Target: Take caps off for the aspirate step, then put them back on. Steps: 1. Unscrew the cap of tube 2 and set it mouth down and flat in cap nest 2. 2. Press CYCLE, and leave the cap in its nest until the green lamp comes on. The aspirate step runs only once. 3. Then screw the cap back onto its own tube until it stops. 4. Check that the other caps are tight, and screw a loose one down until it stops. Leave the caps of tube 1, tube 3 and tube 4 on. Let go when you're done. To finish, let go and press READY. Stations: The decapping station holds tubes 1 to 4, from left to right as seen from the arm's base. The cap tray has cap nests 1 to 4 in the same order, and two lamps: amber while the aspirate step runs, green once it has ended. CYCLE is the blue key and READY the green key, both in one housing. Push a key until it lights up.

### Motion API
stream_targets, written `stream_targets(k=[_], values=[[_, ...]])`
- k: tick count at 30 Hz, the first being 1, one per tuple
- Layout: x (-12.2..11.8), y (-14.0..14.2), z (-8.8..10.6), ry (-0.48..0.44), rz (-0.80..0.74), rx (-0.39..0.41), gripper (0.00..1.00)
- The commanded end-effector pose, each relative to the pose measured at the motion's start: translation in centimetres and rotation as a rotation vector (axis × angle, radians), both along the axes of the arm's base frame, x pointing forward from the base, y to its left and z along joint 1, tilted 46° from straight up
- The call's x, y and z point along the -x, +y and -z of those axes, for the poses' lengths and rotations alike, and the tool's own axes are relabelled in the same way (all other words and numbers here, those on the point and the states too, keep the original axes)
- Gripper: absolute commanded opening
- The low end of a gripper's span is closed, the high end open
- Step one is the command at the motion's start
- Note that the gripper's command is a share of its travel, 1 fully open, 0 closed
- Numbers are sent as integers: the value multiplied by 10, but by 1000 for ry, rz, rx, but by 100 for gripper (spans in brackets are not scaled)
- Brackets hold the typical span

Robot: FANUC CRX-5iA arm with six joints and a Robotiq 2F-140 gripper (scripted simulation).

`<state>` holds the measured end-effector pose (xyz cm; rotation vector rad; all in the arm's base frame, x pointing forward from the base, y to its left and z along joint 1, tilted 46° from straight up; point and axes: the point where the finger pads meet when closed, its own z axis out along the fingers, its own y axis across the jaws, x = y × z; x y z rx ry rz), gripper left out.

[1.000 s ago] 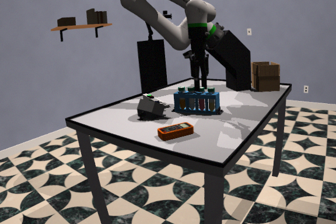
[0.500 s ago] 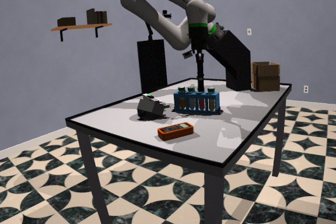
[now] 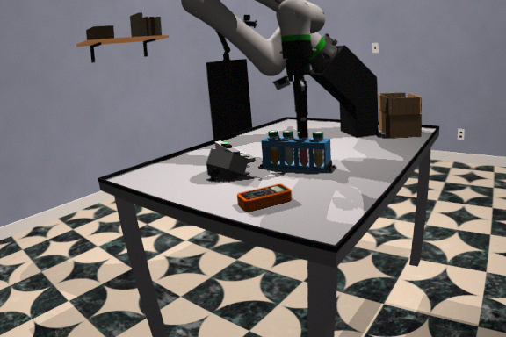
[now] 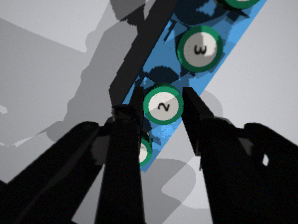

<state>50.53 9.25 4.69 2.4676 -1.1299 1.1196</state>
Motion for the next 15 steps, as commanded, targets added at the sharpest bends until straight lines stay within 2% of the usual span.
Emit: stream_targets(k=[1, 5, 12, 14, 15], values=[[0, 1, 0, -1, -1, -1, 30], [0, 1, 0, -1, -1, -1, 30], [0, 1, -1, -162, 241, -195, 30], [0, 1, -1, -162, 241, -195, 30], [0, 1, -1, -185, 276, -223, 30]])
